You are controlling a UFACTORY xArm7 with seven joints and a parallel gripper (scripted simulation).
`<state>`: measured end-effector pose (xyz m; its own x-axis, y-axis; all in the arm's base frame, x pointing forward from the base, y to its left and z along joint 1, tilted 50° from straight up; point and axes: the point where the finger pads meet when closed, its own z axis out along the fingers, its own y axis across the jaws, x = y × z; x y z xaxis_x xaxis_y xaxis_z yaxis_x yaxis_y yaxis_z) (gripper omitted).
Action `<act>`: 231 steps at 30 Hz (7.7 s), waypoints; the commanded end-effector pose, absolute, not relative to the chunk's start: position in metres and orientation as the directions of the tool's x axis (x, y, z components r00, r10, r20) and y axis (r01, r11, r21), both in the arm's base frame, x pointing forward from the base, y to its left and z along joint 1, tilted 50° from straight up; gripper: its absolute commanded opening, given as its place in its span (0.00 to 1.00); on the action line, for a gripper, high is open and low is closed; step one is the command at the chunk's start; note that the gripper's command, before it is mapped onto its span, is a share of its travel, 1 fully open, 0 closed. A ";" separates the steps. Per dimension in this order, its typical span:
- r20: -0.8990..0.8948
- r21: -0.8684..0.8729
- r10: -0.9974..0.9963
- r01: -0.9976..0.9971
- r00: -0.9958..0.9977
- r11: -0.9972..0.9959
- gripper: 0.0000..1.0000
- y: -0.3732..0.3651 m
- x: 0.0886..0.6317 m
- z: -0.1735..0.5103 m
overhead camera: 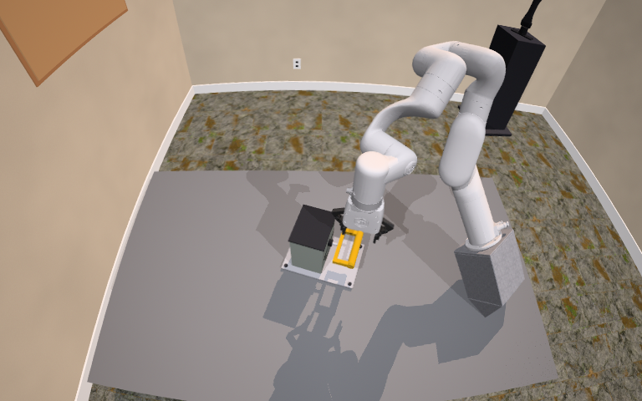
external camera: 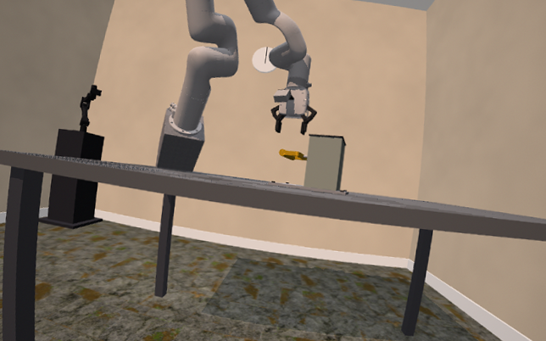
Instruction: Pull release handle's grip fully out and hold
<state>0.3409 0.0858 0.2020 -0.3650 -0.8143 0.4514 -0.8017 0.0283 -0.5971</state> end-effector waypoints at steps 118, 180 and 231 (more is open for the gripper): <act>0.466 -0.607 -0.813 -0.795 -0.350 -0.006 0.50 0.078 0.354 0.188; 0.466 -0.607 -0.813 -0.795 -0.350 -0.006 0.50 0.063 0.368 0.171; 0.466 -0.607 -0.813 -0.795 -0.350 -0.006 0.50 0.050 0.380 0.156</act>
<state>0.3775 0.0500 0.1568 -0.3509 -0.8120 0.4664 -0.7962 -0.0034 -0.6050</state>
